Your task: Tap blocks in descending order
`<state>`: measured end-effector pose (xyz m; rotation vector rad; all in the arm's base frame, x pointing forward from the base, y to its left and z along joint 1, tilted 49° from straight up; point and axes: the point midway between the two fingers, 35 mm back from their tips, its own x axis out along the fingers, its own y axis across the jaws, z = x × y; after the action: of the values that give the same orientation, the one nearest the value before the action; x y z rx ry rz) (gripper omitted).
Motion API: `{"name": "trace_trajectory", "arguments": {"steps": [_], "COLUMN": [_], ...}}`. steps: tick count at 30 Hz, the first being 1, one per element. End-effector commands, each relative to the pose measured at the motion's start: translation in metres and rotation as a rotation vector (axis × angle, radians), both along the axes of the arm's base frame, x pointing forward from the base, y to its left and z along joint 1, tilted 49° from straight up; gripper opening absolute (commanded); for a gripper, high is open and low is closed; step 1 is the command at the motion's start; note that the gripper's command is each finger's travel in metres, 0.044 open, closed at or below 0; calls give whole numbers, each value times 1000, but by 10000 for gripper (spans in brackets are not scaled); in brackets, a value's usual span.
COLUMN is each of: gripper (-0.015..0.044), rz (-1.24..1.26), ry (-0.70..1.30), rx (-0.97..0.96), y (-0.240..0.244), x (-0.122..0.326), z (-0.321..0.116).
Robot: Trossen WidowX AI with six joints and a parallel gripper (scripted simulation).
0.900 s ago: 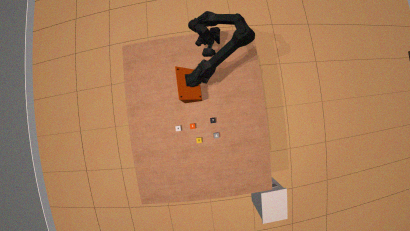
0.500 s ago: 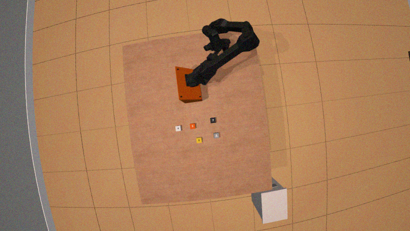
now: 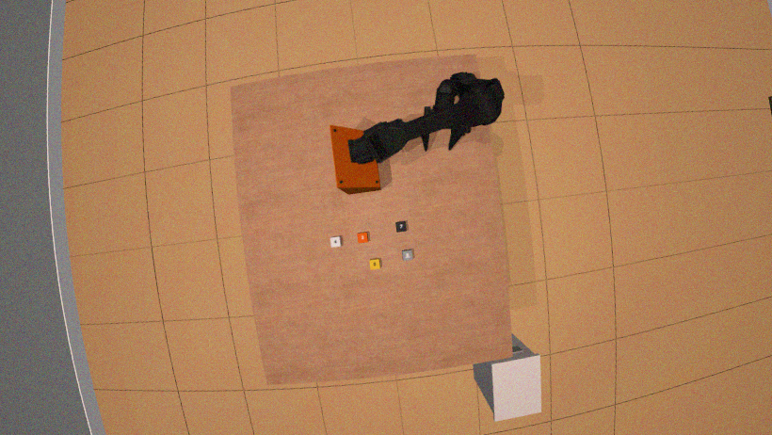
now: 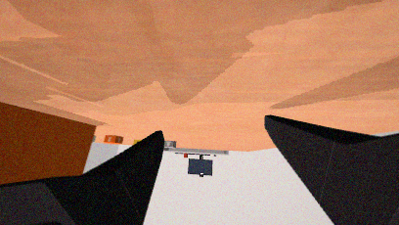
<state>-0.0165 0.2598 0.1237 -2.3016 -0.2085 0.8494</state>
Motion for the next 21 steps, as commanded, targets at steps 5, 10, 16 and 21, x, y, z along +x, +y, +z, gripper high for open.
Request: {"name": "trace_trajectory", "arguments": {"steps": [5, 10, 16, 21], "gripper": [400, 400, 400, 400], "rz": [-375, -557, -788, -958], "ry": [228, 343, 432, 495], "rx": [157, 196, 303, 330], "y": [-6, -14, -21, -35], "x": [66, 96, 143, 181], "z": [5, -2, -3, -13]}}
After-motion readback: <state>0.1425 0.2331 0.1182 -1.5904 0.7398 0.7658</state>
